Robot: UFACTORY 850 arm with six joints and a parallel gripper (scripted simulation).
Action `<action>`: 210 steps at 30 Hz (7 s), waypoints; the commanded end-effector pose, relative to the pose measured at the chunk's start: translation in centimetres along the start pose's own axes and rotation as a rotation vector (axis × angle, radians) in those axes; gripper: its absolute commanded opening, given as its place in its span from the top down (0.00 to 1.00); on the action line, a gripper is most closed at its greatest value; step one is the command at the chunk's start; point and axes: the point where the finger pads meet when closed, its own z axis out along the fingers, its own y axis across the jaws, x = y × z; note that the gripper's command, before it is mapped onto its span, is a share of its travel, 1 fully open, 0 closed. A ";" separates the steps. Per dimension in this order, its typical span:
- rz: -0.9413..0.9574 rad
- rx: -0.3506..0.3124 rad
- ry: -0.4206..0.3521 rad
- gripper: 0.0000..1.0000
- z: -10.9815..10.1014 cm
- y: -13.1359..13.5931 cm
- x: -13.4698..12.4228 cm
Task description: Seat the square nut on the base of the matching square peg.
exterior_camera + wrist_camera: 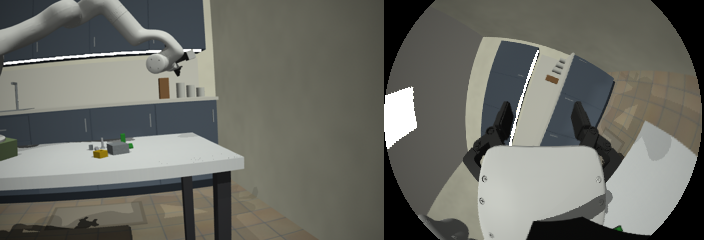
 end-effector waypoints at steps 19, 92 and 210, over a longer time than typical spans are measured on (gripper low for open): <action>-0.002 0.002 0.000 0.40 0.0 -0.2 0.1; -1.469 -0.307 -1.897 0.40 -50.5 16.0 -21.4; -1.731 -0.028 -2.116 1.00 -55.7 22.5 -24.5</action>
